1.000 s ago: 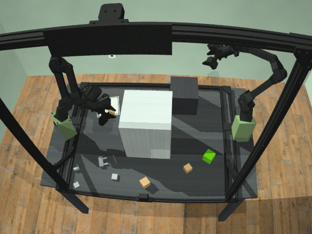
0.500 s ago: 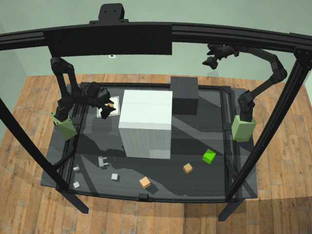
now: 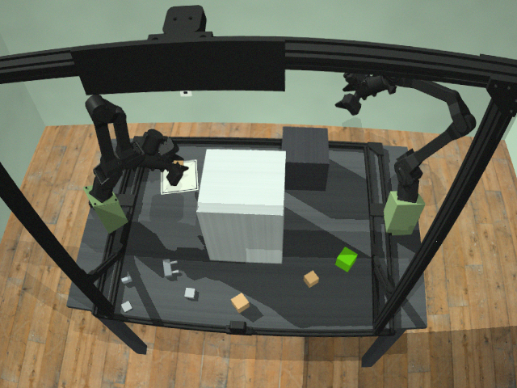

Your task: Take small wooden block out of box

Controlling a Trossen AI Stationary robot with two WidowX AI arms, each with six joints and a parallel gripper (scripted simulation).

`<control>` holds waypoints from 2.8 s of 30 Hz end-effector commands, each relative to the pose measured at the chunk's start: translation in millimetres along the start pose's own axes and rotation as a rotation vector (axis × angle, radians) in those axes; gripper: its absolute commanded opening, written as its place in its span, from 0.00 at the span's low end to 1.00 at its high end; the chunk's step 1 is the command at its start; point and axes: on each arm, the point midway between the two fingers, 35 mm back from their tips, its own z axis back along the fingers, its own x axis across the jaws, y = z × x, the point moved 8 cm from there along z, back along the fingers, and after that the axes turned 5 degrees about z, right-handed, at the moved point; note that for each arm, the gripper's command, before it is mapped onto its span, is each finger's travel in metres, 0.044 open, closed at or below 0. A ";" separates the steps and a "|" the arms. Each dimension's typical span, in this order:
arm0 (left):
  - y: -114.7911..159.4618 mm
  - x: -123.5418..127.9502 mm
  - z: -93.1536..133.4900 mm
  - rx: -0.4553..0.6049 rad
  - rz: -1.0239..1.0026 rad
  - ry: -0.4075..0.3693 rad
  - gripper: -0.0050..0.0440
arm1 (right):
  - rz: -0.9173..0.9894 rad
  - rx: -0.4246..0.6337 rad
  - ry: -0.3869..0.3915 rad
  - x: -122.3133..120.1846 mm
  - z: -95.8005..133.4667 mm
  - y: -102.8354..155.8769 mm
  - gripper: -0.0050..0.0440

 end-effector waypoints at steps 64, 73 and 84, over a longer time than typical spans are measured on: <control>40.8 33.7 -41.6 0.030 0.102 -0.117 0.10 | -0.003 0.000 0.004 -0.2 0.1 0.0 0.92; 47.1 34.9 -49.9 0.053 0.103 -0.118 0.10 | -0.003 0.000 0.004 -0.2 0.1 0.0 0.92; 48.4 34.9 -51.3 0.058 0.100 -0.115 0.40 | -0.003 0.000 0.004 -0.2 0.1 0.0 0.92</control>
